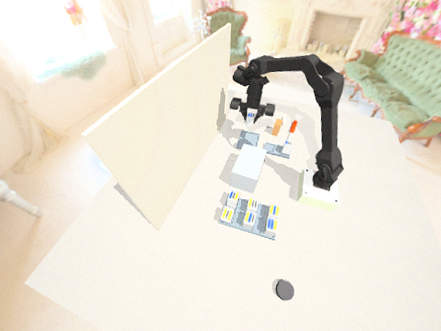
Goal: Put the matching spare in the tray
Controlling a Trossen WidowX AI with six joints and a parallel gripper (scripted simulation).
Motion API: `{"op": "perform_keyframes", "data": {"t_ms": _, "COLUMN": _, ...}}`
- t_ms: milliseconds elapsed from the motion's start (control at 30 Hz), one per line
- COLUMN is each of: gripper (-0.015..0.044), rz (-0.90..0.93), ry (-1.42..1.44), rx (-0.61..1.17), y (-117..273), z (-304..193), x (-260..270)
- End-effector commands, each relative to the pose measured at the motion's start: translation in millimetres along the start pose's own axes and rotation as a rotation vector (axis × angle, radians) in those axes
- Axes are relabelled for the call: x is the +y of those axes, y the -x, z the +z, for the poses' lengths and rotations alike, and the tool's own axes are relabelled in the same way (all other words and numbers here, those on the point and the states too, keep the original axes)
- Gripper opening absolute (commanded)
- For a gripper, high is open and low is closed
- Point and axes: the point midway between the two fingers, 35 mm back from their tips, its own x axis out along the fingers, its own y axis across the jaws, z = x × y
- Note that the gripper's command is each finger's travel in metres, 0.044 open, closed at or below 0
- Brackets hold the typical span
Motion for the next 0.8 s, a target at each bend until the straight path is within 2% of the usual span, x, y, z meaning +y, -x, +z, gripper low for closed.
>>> {"op": "perform_keyframes", "data": {"t_ms": 0, "gripper": 0.0000, "rz": -0.004, "ry": -0.004, "rx": 0.000, "y": -6, "z": 0, "x": 0}}
{"op": "perform_keyframes", "data": {"t_ms": 767, "gripper": 0.0000, "rz": -0.004, "ry": -0.004, "rx": 0.000, "y": -26, "z": 0, "x": 0}}
